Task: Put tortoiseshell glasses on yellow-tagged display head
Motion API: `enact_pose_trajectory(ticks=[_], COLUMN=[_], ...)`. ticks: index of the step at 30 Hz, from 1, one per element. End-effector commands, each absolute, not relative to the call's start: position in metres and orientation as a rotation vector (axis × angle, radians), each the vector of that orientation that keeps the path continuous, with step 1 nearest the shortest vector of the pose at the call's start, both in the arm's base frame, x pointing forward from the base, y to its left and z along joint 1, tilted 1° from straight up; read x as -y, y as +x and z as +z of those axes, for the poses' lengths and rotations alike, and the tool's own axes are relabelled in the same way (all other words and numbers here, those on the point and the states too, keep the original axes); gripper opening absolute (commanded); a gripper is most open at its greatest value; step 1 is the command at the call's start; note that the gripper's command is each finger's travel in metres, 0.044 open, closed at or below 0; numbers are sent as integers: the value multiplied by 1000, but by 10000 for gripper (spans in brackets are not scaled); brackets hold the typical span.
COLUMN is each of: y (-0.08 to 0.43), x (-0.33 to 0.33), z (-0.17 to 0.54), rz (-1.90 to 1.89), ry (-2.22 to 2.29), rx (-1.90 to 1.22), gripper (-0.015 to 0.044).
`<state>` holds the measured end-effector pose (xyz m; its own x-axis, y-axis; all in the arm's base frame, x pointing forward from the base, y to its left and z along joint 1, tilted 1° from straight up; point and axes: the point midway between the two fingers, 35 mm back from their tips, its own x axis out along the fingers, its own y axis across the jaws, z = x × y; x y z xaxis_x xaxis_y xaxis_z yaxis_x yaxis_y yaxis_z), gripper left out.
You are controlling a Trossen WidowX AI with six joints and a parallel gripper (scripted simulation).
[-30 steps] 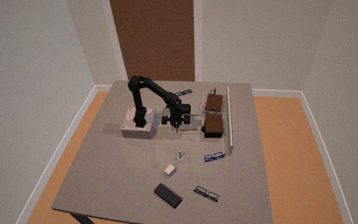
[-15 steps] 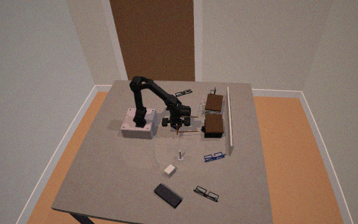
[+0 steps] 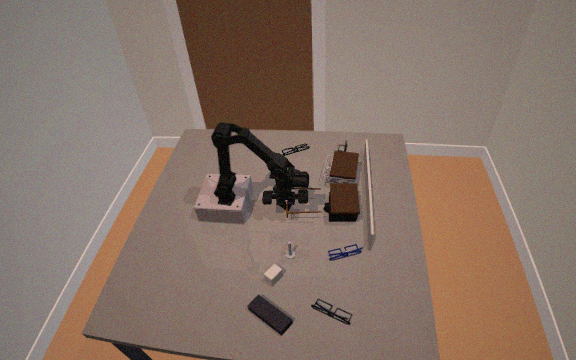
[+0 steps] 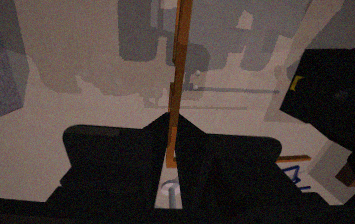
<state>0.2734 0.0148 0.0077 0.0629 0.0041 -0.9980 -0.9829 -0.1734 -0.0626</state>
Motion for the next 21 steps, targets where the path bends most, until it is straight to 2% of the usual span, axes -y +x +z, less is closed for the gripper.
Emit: enact_pose_trajectory(ticks=[1,21], y=[280,309], x=[-16,-21], z=[8,9], rz=[1278,1284], ry=[-1368,-1365], rx=[-1070,-1077], gripper=[0,0])
